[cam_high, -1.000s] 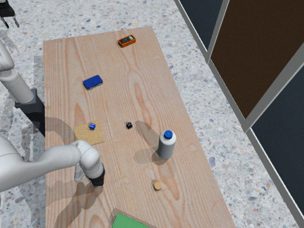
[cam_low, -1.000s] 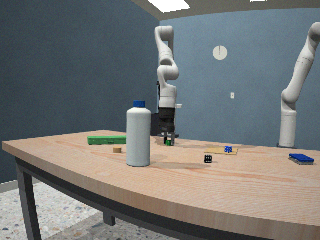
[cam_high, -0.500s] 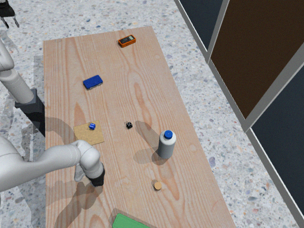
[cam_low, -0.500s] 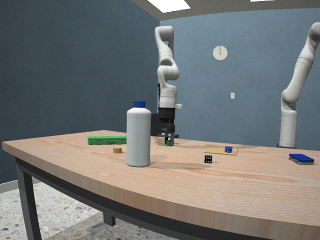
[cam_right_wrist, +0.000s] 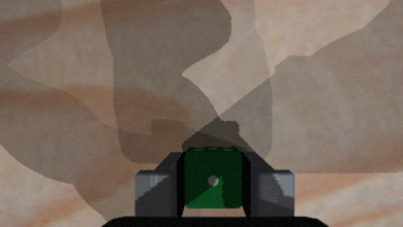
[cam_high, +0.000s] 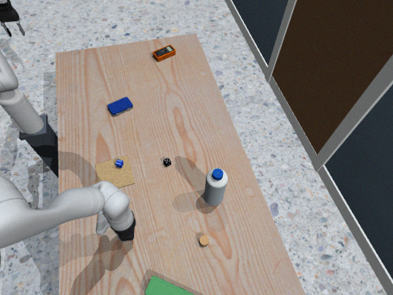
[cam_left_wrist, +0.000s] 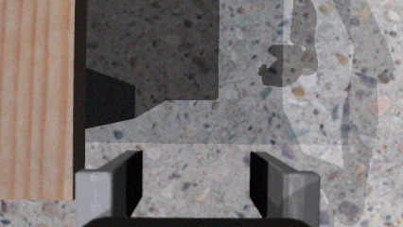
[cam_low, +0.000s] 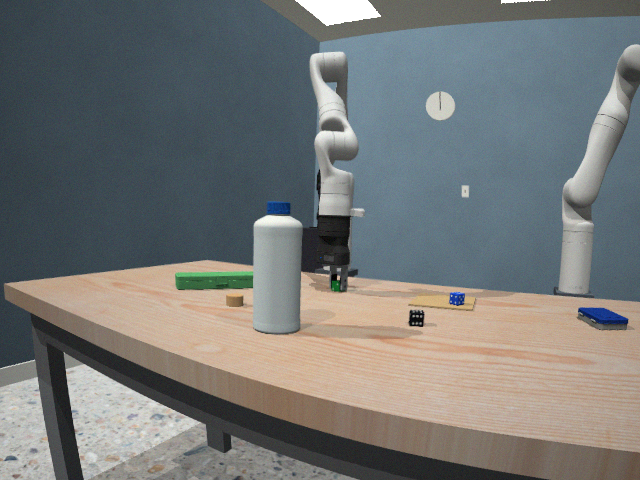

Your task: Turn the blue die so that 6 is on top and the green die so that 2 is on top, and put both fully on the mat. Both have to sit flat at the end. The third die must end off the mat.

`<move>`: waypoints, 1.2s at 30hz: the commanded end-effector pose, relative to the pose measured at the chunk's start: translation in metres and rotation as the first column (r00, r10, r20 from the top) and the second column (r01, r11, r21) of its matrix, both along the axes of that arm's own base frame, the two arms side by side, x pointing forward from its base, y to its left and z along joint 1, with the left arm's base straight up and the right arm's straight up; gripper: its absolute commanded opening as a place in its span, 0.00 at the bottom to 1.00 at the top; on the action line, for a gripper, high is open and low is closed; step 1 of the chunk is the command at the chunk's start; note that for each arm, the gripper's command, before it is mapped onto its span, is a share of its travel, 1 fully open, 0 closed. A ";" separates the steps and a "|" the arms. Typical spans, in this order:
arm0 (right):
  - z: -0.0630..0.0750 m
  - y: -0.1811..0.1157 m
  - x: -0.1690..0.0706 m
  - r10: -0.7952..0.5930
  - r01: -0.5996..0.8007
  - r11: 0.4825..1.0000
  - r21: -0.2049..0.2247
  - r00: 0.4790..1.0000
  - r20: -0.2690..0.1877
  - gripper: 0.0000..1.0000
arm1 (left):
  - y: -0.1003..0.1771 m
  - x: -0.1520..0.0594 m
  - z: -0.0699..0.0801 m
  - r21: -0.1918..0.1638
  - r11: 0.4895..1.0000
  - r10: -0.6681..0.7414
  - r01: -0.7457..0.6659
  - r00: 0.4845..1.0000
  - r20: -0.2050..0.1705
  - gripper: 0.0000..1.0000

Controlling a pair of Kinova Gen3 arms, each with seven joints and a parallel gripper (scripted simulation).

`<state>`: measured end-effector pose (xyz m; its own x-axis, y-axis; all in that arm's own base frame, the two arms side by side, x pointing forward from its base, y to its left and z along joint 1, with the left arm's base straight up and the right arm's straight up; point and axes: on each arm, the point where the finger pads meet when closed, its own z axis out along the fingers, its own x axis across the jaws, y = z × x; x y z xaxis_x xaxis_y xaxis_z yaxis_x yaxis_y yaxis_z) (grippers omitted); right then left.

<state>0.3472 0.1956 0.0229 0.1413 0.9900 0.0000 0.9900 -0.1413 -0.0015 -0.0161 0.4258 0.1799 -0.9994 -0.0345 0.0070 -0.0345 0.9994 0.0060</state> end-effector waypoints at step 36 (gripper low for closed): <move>0.071 0.000 -0.001 -0.001 0.001 1.000 0.000 1.000 0.001 0.49 | -0.001 0.002 0.000 -0.006 1.000 -0.002 0.002 1.000 0.007 1.00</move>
<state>0.3395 0.1942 0.0697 0.1407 0.9900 -0.0136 0.9899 -0.1410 -0.0168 -0.0161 0.4258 0.1799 -0.9994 -0.0345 0.0070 -0.0345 0.9994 0.0060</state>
